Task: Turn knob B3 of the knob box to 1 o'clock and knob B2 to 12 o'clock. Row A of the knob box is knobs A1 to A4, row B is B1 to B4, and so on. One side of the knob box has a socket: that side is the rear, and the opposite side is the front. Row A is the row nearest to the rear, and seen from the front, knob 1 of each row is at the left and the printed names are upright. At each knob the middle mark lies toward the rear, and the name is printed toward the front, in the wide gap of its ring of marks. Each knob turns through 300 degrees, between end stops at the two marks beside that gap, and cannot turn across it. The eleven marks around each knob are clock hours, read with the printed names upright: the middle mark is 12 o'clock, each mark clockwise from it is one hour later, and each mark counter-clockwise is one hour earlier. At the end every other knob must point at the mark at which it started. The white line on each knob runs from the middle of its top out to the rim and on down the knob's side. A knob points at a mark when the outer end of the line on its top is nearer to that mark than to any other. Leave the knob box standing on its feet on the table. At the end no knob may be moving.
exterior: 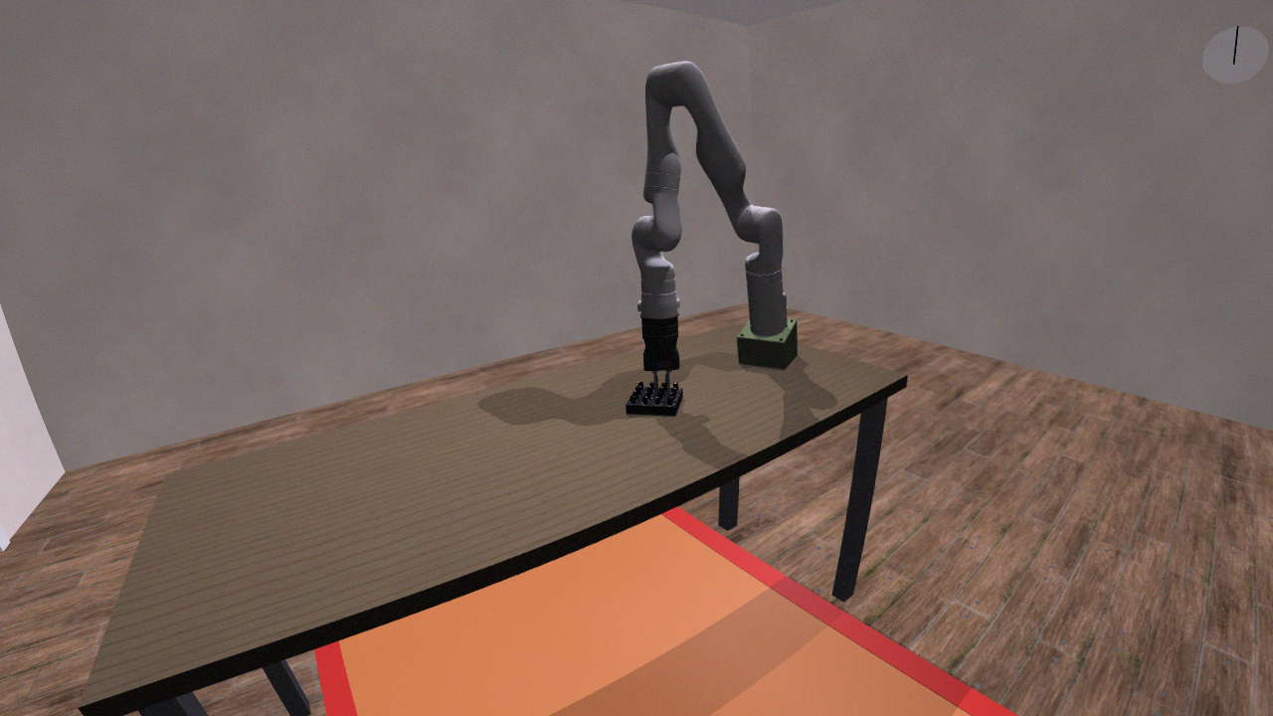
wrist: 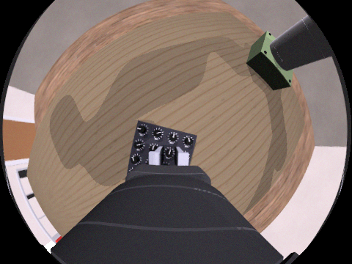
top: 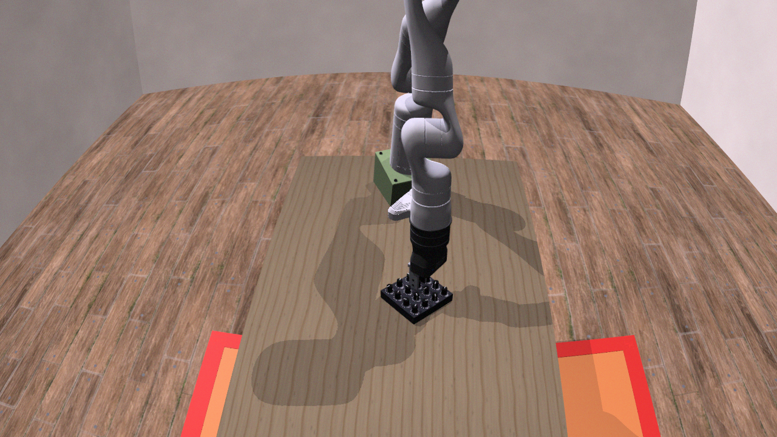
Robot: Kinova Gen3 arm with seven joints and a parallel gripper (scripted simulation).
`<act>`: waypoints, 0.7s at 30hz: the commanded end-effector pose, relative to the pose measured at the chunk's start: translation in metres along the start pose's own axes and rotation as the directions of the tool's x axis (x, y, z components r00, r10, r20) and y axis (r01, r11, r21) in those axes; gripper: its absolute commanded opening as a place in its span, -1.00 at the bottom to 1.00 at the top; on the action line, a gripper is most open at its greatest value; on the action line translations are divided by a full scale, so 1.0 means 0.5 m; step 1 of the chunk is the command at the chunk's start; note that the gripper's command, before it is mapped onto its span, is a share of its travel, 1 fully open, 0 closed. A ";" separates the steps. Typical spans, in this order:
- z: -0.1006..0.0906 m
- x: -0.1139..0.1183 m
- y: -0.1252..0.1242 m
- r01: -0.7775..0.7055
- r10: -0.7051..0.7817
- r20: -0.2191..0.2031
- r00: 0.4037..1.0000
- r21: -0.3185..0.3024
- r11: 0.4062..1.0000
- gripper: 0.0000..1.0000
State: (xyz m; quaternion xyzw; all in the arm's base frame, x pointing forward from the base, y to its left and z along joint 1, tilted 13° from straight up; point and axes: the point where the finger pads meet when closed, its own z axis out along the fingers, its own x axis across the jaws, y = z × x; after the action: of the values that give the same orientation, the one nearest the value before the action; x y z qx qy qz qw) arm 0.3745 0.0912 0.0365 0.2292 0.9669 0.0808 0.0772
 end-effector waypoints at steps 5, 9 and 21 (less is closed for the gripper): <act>-0.001 -0.001 0.001 0.000 0.000 0.001 1.000 -0.001 1.000 -0.07; -0.001 -0.001 0.001 0.000 0.000 0.001 1.000 -0.001 1.000 -0.07; -0.001 -0.001 0.001 0.000 0.000 0.001 1.000 -0.001 1.000 -0.40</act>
State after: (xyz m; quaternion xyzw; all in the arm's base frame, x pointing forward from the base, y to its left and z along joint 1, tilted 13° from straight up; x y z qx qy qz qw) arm 0.3745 0.0911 0.0365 0.2292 0.9669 0.0808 0.0773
